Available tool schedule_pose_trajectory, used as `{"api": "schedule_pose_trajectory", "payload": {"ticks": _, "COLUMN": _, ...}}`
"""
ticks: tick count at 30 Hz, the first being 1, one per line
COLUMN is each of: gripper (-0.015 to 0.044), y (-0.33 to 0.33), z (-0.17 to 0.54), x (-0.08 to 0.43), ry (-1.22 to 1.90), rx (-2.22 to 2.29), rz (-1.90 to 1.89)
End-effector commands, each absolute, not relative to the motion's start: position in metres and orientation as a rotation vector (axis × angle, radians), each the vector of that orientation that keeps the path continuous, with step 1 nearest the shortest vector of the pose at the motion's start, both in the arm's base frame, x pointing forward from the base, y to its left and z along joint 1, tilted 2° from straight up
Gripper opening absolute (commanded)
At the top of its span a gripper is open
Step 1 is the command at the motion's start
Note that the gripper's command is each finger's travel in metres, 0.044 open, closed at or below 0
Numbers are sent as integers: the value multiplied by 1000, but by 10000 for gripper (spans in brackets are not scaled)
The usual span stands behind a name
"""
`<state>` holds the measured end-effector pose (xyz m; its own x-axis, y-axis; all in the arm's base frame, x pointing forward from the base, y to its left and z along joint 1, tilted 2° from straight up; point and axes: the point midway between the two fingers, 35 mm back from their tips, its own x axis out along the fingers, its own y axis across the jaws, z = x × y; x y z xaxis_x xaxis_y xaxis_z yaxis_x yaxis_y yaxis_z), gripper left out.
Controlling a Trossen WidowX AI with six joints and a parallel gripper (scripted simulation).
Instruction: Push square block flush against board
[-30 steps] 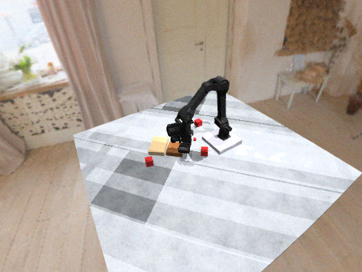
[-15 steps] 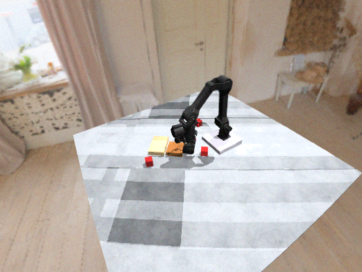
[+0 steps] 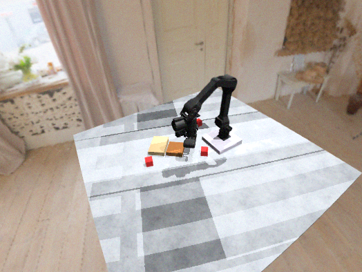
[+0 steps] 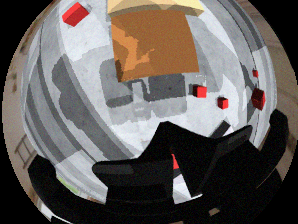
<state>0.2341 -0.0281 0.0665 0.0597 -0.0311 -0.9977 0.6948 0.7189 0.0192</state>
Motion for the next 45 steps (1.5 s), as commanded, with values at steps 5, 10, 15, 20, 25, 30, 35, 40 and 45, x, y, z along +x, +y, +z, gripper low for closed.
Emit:
{"api": "schedule_pose_trajectory", "payload": {"ticks": 5, "gripper": 0, "y": -34, "z": 77, "x": 234, "ry": 1428, "rx": 589, "rz": -610}}
{"api": "schedule_pose_trajectory", "payload": {"ticks": 10, "gripper": 0, "y": -49, "z": 77, "x": 245, "ry": 1427, "rx": 588, "rz": -611}}
{"api": "schedule_pose_trajectory", "payload": {"ticks": 15, "gripper": 0, "y": -50, "z": 26, "x": 248, "ry": 1427, "rx": 588, "rz": -610}}
{"api": "schedule_pose_trajectory", "payload": {"ticks": 20, "gripper": 0, "y": -49, "z": 23, "x": 248, "ry": 1427, "rx": 588, "rz": -610}}
{"api": "schedule_pose_trajectory", "payload": {"ticks": 25, "gripper": 0, "y": -51, "z": 23, "x": 249, "ry": 1427, "rx": 588, "rz": -611}}
{"api": "schedule_pose_trajectory", "payload": {"ticks": 30, "gripper": 0, "y": -55, "z": 24, "x": 254, "ry": 1426, "rx": 588, "rz": -611}}
{"api": "schedule_pose_trajectory", "payload": {"ticks": 35, "gripper": 0, "y": -59, "z": 25, "x": 259, "ry": 1426, "rx": 587, "rz": -611}}
{"api": "schedule_pose_trajectory", "payload": {"ticks": 40, "gripper": 0, "y": -63, "z": 26, "x": 264, "ry": 1425, "rx": 587, "rz": -611}}
{"api": "schedule_pose_trajectory", "payload": {"ticks": 45, "gripper": 0, "y": -67, "z": 26, "x": 269, "ry": 1425, "rx": 587, "rz": -611}}
